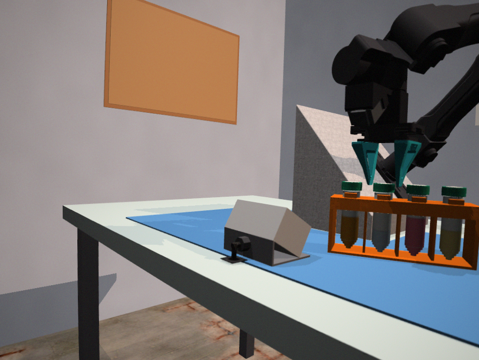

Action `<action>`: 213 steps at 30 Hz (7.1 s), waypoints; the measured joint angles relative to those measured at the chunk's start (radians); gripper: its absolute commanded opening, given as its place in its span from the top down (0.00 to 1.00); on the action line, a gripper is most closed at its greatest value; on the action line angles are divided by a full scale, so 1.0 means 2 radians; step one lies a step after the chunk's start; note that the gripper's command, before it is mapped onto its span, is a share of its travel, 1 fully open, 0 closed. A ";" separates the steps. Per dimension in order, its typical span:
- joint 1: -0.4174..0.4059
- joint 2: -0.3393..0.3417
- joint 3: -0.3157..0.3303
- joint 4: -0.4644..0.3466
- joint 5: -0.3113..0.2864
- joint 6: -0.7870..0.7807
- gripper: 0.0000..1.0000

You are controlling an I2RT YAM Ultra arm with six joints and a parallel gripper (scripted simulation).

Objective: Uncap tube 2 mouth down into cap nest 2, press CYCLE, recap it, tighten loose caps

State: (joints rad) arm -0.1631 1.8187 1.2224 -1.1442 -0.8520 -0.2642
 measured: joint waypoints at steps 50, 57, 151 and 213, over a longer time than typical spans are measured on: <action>0.010 -0.001 -0.011 0.024 -0.002 0.101 1.00; 0.010 -0.001 -0.011 0.025 -0.001 0.147 1.00; -0.048 0.088 0.054 -0.031 0.012 -0.019 0.51; -0.031 0.088 0.031 0.024 0.006 0.075 1.00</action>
State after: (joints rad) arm -0.2249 1.9942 1.2846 -1.0958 -0.8410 -0.1143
